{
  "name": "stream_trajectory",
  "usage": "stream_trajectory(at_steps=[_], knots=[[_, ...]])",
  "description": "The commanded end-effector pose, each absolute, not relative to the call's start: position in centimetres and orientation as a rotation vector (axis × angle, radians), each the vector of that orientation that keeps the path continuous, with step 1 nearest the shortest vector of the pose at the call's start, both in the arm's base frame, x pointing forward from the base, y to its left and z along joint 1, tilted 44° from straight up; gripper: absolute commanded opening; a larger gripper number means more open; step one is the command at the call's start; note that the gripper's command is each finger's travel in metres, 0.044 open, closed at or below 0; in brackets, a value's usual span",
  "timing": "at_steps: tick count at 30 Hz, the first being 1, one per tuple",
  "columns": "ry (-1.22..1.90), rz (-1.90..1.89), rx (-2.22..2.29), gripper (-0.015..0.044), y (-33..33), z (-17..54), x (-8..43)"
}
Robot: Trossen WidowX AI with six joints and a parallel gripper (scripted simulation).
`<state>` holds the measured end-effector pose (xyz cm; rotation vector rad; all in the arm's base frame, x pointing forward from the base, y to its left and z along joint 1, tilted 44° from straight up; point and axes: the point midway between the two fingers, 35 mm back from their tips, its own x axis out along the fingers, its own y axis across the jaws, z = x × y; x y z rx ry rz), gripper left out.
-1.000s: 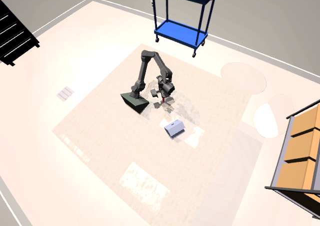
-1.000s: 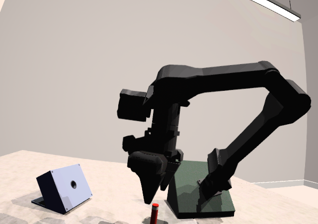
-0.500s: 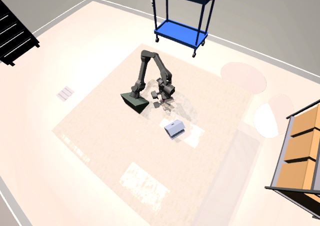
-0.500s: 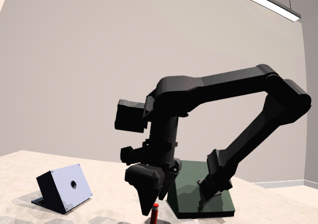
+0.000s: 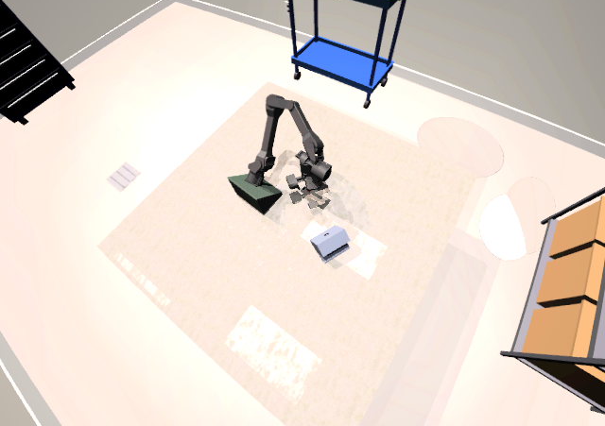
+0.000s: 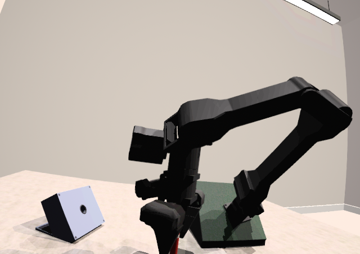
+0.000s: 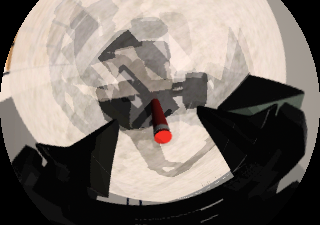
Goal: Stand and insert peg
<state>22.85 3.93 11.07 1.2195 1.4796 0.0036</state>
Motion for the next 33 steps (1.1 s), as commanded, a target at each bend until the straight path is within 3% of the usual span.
stream_trajectory(at_steps=[1,6,21,28,33], knots=[[1.483,0.005,1.227,0.0440,4.47,10.61,22.83],[1.483,0.007,1.228,0.0440,4.88,10.25,22.88],[1.481,0.006,1.221,0.0046,4.59,10.48,22.92],[1.481,0.006,1.221,0.0000,4.59,10.48,22.92],[1.481,0.004,1.220,0.0000,4.16,10.84,22.89]])
